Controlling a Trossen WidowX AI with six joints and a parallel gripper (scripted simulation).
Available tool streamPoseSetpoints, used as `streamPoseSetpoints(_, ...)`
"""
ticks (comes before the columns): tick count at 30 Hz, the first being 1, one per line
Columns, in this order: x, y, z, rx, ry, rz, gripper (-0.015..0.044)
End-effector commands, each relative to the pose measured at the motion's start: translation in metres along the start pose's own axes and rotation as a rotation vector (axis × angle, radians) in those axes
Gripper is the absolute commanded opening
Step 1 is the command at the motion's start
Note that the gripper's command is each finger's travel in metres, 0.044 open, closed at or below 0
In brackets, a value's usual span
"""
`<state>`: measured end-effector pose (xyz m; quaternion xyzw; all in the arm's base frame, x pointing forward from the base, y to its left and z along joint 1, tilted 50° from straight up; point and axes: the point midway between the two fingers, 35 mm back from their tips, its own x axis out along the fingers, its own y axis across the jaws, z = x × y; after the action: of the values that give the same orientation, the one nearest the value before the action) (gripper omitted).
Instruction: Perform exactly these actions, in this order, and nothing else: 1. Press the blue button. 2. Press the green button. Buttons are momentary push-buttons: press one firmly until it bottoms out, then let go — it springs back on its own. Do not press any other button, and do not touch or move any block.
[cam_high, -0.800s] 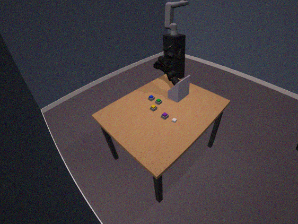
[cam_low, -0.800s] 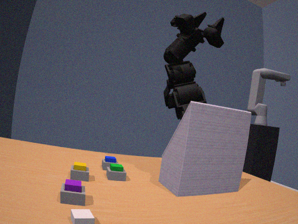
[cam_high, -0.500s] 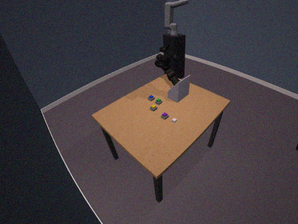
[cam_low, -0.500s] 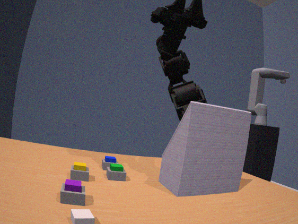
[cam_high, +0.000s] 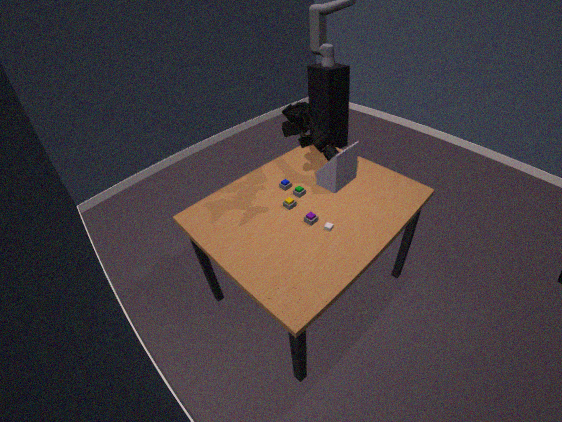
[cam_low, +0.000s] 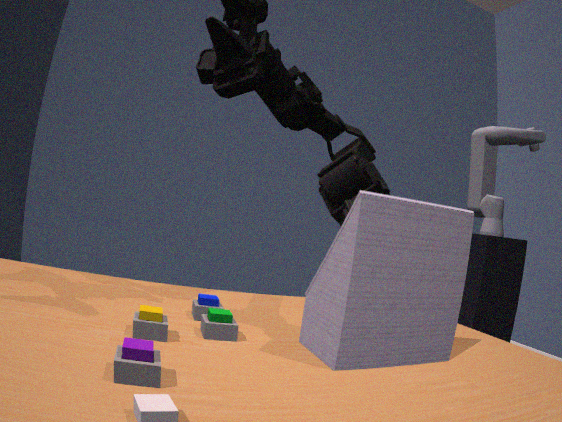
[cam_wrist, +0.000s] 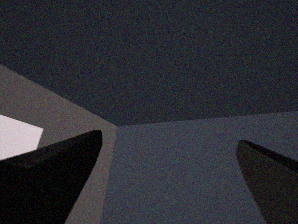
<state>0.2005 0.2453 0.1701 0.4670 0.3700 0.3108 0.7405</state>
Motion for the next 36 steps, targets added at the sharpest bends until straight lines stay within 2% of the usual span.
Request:
streamPoseSetpoints(1,-0.012,-0.058,0.06,-0.206,-0.193,-0.381,0.04)
streamPoseSetpoints(7,-0.058,-0.113,0.108,-0.408,-0.249,-0.831,0.04)
streamPoseSetpoints(12,-0.116,-0.145,0.133,-0.552,-0.165,-1.22,0.04)
streamPoseSetpoints(17,-0.181,-0.16,0.146,-0.661,0.046,-1.585,0.04)
streamPoseSetpoints(22,-0.248,-0.157,0.15,-0.724,0.387,-1.892,0.04)
streamPoseSetpoints(24,-0.26,-0.155,0.151,-0.73,0.464,-1.939,0.04)
streamPoseSetpoints(34,-0.26,-0.155,0.151,-0.73,0.464,-1.939,0.04)
streamPoseSetpoints(36,-0.262,-0.163,0.153,-0.728,0.465,-1.937,0.0348)
